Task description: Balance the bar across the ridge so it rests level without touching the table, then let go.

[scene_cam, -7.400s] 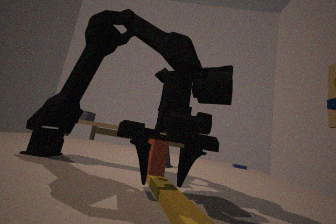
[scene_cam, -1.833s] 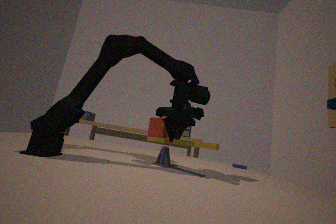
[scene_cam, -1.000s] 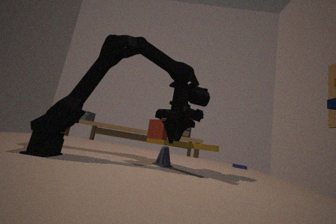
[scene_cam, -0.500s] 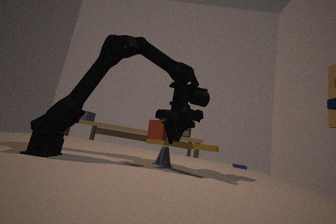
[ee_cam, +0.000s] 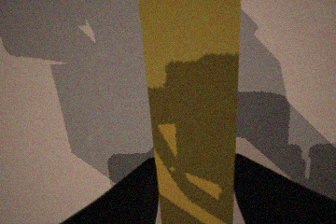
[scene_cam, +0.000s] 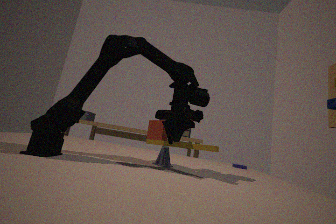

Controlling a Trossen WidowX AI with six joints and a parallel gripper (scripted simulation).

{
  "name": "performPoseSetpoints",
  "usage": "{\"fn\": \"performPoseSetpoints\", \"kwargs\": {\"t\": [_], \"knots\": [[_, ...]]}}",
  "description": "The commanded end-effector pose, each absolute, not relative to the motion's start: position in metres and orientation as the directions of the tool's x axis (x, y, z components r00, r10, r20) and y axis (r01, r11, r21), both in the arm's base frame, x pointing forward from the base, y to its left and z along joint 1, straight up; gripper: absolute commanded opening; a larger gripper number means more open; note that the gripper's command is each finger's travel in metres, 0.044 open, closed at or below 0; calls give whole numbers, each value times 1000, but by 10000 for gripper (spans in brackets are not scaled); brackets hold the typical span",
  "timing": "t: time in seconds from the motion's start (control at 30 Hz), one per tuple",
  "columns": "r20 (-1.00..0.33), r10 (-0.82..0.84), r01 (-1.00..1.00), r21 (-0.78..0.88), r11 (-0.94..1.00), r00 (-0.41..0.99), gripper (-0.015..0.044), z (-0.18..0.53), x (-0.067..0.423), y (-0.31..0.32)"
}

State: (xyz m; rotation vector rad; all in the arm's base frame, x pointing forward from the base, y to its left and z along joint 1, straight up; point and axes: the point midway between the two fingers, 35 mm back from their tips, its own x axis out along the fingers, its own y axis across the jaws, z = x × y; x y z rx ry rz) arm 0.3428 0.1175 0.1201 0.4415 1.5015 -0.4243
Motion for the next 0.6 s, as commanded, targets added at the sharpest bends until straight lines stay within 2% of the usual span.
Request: {"fn": "performPoseSetpoints", "kwargs": {"t": [0.0,0.57], "knots": [[-1000,9,529,22,848,27,0,120,343,119],[-1000,9,529,22,848,27,0,118,343,119]]}}
